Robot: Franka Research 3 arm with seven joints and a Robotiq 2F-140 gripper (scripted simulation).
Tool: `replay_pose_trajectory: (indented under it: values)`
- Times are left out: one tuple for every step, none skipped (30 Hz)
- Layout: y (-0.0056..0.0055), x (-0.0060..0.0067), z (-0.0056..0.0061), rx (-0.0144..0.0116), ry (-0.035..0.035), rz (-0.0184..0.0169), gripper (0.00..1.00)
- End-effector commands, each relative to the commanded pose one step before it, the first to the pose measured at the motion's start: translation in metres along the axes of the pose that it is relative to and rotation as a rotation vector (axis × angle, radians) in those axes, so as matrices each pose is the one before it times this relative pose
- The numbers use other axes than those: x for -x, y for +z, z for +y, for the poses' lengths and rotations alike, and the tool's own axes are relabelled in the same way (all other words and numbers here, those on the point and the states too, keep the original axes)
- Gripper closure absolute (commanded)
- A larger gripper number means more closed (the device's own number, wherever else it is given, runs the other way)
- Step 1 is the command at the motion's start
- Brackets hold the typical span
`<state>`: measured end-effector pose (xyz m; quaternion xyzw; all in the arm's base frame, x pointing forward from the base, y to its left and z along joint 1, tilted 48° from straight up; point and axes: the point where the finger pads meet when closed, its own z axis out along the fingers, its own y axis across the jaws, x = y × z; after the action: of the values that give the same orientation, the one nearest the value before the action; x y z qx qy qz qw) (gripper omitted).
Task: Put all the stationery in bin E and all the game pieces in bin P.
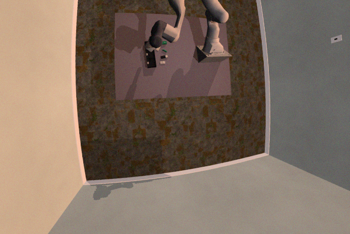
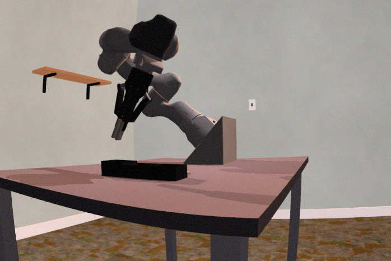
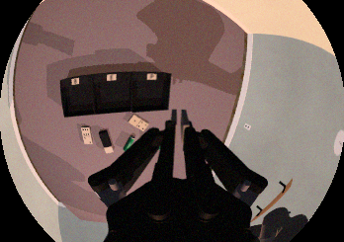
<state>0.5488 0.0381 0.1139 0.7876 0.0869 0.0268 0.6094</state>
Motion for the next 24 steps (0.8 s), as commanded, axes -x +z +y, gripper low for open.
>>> replay_pose_trajectory:
  values:
    - [-0.01188,0.00763,-0.01595,-0.08002,0.03895,0.01289,0.95]
    - [0.0,0.0,0.0,0.0,0.0,0.0,0.95]
    - [-0.00573,0.00517,-0.00315,-0.04919,0.00895,-0.00012,0.95]
    - [-0.00557,0.0052,-0.00339,-0.04919,0.00895,-0.00012,0.95]
    - [-0.00539,0.00523,-0.00361,-0.01078,0.00196,-0.00003,0.95]
    - [-0.00393,0.00384,-0.00268,0.0,0.0,0.0,0.95]
    - [0.0,0.0,0.0,0.0,0.0,0.0,0.95]
    - [0.0,0.0,0.0,0.0,0.0,0.0,0.95]
    - [0.0,0.0,0.0,0.0,0.0,0.0,0.95]
    - [0.0,0.0,0.0,0.0,0.0,0.0,0.95]
    - [-0.00566,0.00528,-0.00309,-0.04876,0.01105,0.00031,0.95]
    - [-0.00551,0.00531,-0.0033,-0.04876,0.01105,0.00031,0.95]
    - [-0.00534,0.00535,-0.00351,-0.00479,0.00108,0.00003,0.95]
    - [-0.00441,0.00443,-0.00292,0.0,0.0,0.0,0.95]
    - [0.0,0.0,0.0,0.0,0.0,0.0,0.95]
    - [0.0,0.0,0.0,0.0,0.0,0.0,0.95]
    - [0.0,0.0,0.0,0.0,0.0,0.0,0.95]
    - [-0.0055,0.00546,-0.00306,-0.04818,0.01334,0.0007,0.95]
    - [-0.00535,0.0055,-0.00325,-0.04695,0.013,0.00068,0.95]
    - [-0.0052,0.00554,-0.00342,0.0,0.0,0.0,0.95]
    - [-0.00439,0.00468,-0.00289,0.0,0.0,0.0,0.95]
    - [0.0,0.0,0.0,0.0,0.0,0.0,0.95]
    - [0.0,0.0,0.0,0.0,0.0,0.0,0.95]
    - [0.0,0.0,0.0,0.0,0.0,0.0,0.95]
